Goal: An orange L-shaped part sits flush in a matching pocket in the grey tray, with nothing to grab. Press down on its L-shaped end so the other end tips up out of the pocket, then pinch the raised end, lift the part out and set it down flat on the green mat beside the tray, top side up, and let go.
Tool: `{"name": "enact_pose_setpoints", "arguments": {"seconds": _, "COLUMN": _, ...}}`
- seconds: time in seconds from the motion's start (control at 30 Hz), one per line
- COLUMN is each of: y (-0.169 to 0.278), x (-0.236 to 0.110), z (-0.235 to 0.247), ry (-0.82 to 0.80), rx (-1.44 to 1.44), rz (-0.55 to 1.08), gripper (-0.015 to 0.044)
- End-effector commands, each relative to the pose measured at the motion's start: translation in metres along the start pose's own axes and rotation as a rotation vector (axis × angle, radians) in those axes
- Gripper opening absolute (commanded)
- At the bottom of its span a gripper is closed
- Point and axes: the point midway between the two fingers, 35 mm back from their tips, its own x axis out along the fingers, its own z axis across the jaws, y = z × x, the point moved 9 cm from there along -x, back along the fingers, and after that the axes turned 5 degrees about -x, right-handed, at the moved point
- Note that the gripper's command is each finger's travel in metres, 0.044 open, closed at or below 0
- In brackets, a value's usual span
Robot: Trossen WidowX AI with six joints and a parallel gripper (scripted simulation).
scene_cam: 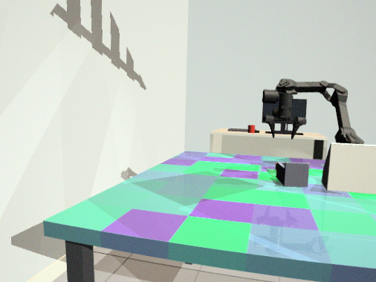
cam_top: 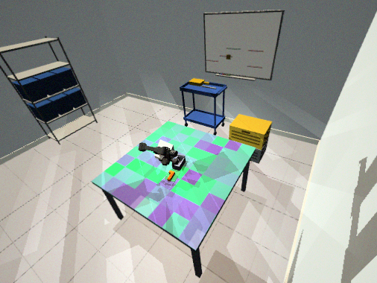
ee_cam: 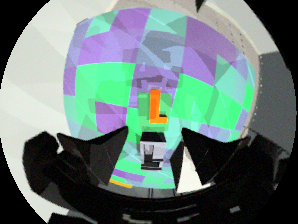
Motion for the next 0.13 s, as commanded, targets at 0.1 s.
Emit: {"name": "enact_pose_setpoints", "arguments": {"seconds": 0.1, "y": 0.0, "x": 0.0, "z": 0.0, "ry": -0.002, "rx": -0.002, "rz": 0.0, "gripper": 0.04}}
